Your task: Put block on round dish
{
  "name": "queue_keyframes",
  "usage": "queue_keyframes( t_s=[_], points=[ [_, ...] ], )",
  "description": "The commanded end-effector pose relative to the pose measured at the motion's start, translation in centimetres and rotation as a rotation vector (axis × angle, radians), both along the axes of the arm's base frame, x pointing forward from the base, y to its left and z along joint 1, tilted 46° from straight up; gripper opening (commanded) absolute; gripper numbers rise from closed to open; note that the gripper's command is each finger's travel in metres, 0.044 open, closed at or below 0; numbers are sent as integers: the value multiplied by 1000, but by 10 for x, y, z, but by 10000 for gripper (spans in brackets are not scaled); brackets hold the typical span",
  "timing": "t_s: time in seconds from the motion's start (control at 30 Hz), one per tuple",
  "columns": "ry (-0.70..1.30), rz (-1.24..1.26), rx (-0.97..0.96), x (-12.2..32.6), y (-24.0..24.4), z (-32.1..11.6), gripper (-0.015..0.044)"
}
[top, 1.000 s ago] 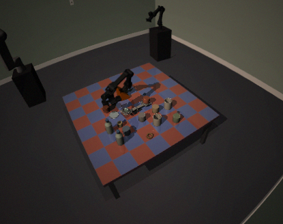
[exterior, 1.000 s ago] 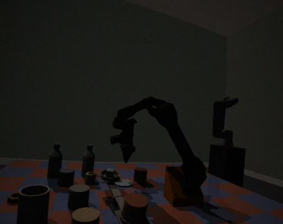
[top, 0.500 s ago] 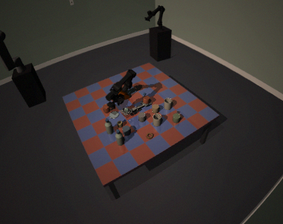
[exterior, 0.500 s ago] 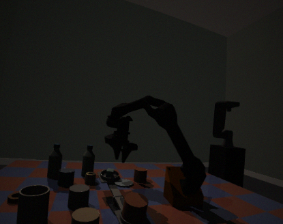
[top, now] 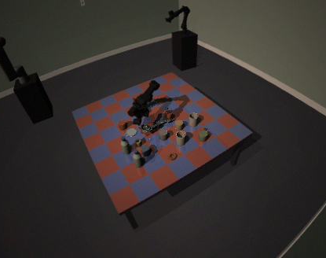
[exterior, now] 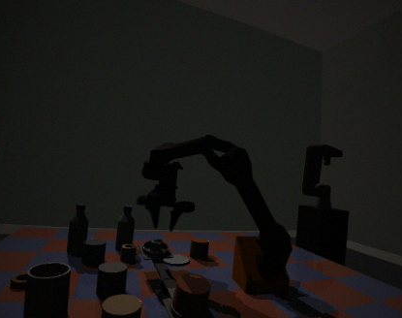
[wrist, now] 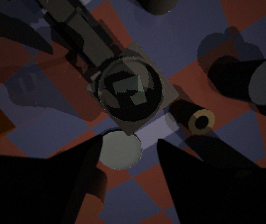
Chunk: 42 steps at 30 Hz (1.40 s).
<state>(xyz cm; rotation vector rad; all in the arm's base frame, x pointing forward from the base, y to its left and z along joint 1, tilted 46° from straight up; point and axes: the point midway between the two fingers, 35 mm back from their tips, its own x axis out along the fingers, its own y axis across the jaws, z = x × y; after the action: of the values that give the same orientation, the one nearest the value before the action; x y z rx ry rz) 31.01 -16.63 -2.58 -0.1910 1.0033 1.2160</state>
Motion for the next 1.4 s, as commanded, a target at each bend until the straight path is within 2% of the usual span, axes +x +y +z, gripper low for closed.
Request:
queue_keyframes(
  t_s=[0.0,0.27,1.37],
  points=[
    [-104,101,9,8,7,11,260],
    [-277,278,24,20,22,27,260],
    [-282,282,26,20,55,-6,260]
  ],
)
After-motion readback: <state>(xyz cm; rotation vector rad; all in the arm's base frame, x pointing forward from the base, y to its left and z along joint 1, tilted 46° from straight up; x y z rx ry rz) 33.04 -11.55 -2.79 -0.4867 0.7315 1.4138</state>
